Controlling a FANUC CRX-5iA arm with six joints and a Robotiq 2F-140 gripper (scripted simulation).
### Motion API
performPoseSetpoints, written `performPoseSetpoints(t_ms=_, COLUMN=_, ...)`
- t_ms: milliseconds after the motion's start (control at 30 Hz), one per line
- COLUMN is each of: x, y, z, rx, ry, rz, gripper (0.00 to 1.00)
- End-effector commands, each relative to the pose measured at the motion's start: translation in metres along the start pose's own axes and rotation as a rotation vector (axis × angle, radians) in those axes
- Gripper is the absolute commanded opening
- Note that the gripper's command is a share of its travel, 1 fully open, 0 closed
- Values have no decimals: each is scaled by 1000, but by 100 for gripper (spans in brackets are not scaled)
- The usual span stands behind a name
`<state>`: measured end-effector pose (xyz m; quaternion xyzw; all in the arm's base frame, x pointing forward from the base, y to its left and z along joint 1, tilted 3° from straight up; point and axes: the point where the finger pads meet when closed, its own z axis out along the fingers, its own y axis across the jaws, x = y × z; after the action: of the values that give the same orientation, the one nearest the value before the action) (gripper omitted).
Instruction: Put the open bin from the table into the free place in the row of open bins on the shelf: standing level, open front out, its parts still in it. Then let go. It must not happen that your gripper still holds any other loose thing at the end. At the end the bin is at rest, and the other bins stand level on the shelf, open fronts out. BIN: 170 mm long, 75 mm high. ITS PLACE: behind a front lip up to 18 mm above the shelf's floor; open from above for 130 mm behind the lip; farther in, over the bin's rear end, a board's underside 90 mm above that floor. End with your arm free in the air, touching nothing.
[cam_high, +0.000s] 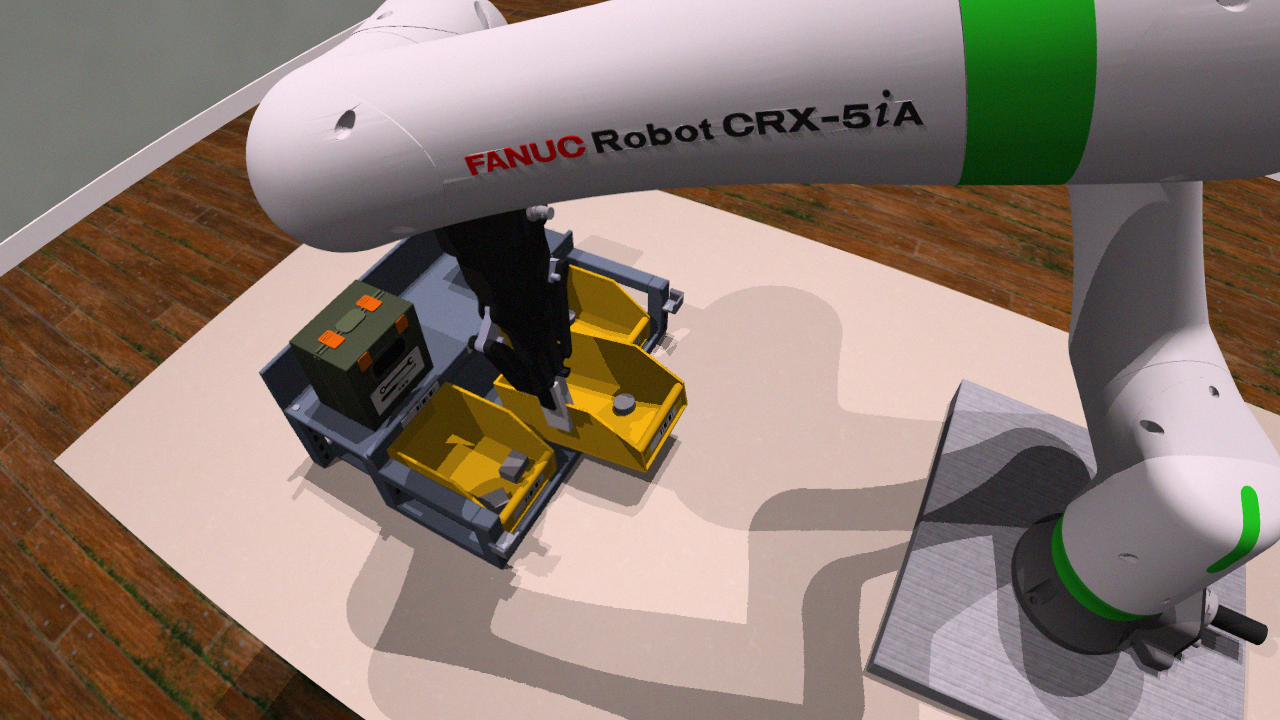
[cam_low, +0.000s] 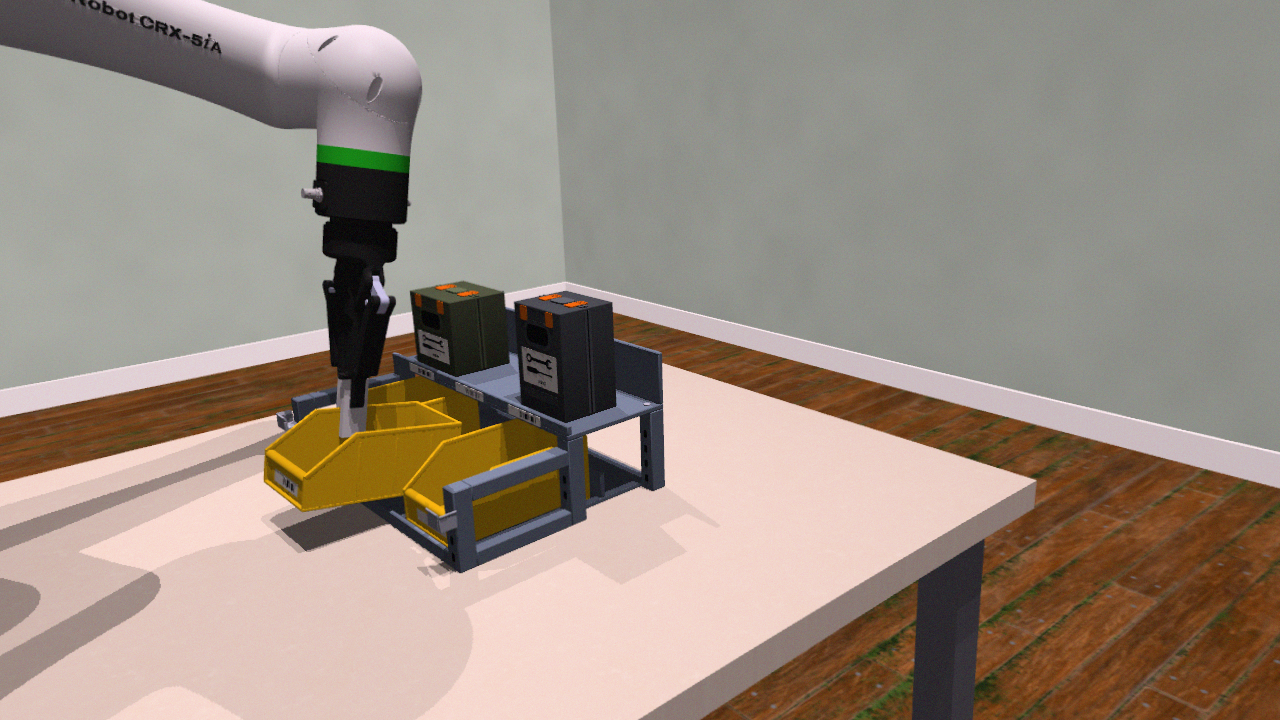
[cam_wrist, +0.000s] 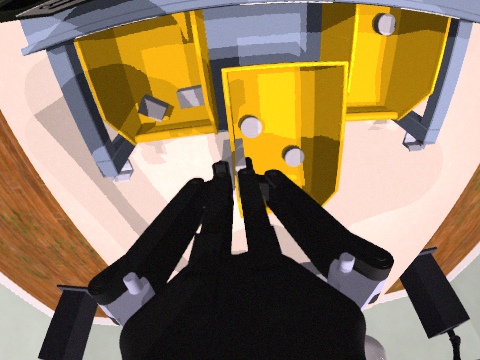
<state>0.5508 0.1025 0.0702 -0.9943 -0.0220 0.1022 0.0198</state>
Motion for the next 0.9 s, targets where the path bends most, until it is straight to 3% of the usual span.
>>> performPoseSetpoints(t_ms=0, x=0, y=0, z=1, rx=0, ry=1, rz=0, gripper=0)
performPoseSetpoints(t_ms=867, x=2, y=0, z=8, rx=0, ry=1, rz=0, gripper=0)
